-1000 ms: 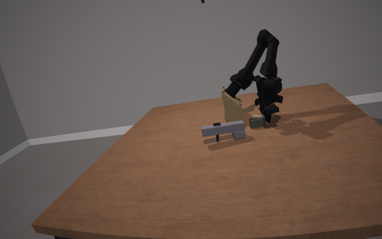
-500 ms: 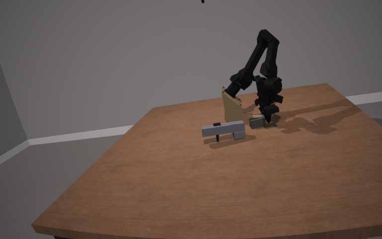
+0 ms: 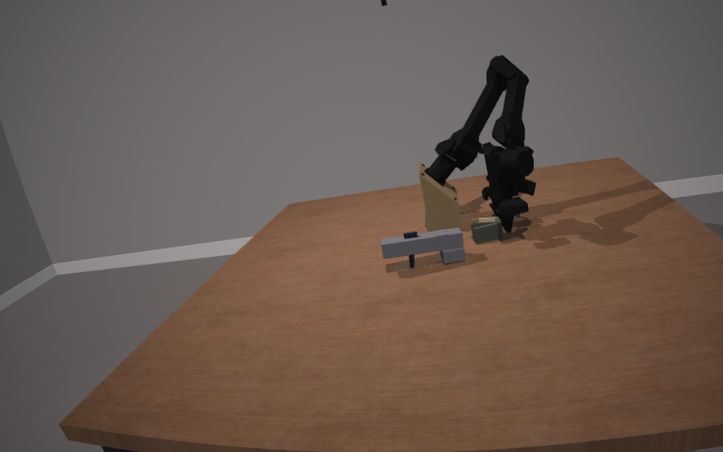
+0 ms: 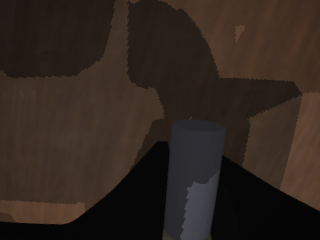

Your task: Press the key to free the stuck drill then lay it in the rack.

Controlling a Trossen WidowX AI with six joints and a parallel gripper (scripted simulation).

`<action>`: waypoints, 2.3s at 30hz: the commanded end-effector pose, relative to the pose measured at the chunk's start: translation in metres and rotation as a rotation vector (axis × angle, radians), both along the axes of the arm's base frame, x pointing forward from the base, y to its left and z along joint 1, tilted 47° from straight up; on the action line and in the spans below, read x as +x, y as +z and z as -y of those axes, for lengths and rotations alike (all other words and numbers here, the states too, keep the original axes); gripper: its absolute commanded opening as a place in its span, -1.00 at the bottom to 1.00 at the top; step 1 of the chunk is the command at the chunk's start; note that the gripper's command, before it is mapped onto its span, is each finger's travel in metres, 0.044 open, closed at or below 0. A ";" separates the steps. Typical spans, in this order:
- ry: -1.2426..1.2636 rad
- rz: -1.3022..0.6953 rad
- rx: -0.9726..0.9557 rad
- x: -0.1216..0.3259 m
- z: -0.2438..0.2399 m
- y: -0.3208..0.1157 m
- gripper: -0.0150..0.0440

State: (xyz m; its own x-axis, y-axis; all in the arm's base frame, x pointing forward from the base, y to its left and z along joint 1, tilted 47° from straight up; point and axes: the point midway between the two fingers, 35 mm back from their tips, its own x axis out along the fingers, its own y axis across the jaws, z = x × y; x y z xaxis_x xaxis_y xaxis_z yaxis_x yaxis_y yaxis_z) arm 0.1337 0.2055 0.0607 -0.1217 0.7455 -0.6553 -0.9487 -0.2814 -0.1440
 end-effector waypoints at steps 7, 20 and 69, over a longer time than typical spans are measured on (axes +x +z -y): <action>0.003 0.005 -0.026 0.000 0.002 -0.008 -0.49; 0.003 0.005 -0.026 0.000 0.002 -0.008 -0.49; 0.001 -0.001 0.001 0.000 0.000 0.000 0.04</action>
